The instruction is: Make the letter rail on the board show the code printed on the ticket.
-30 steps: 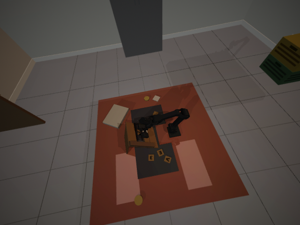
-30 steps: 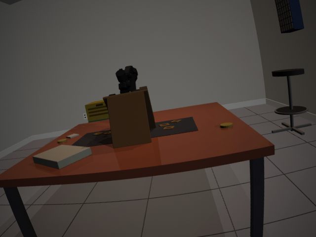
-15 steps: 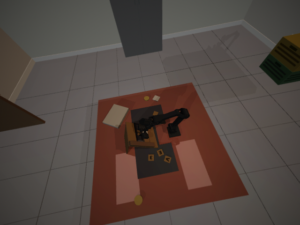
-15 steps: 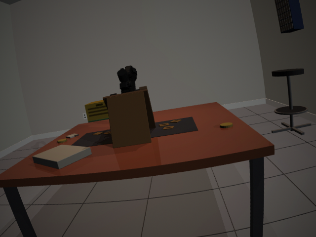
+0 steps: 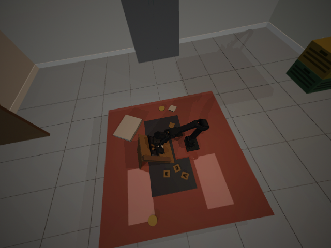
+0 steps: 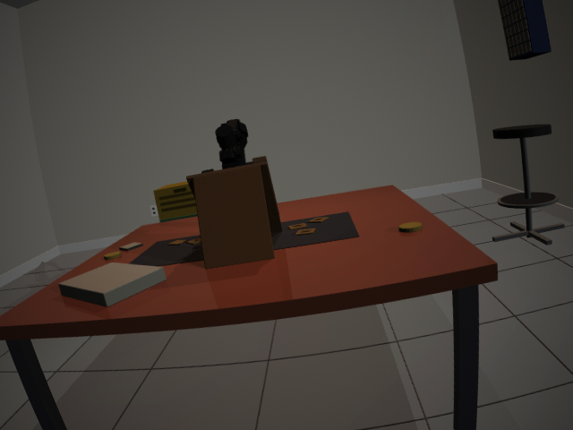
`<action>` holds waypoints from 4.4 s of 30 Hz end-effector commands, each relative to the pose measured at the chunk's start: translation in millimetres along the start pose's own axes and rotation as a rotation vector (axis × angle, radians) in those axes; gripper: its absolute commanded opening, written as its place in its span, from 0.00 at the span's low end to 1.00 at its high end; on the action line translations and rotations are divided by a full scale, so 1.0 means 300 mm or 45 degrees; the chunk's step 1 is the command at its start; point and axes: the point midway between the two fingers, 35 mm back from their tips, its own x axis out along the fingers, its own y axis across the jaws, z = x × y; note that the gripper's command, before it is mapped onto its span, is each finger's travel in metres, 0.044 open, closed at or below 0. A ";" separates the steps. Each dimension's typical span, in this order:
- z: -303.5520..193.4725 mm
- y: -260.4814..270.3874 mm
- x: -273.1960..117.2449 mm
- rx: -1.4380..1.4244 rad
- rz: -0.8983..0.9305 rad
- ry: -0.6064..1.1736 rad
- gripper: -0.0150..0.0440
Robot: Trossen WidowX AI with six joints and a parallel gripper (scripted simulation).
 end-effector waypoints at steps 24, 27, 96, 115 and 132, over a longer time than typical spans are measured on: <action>0.003 0.046 -0.001 0.009 -0.005 -0.004 0.25; 0.003 0.051 -0.001 0.009 -0.005 -0.004 0.25; 0.011 0.114 -0.056 0.011 -0.003 -0.003 0.75; -0.004 0.124 -0.083 0.011 -0.003 -0.002 0.75; -0.010 0.127 -0.105 0.011 -0.003 -0.001 0.75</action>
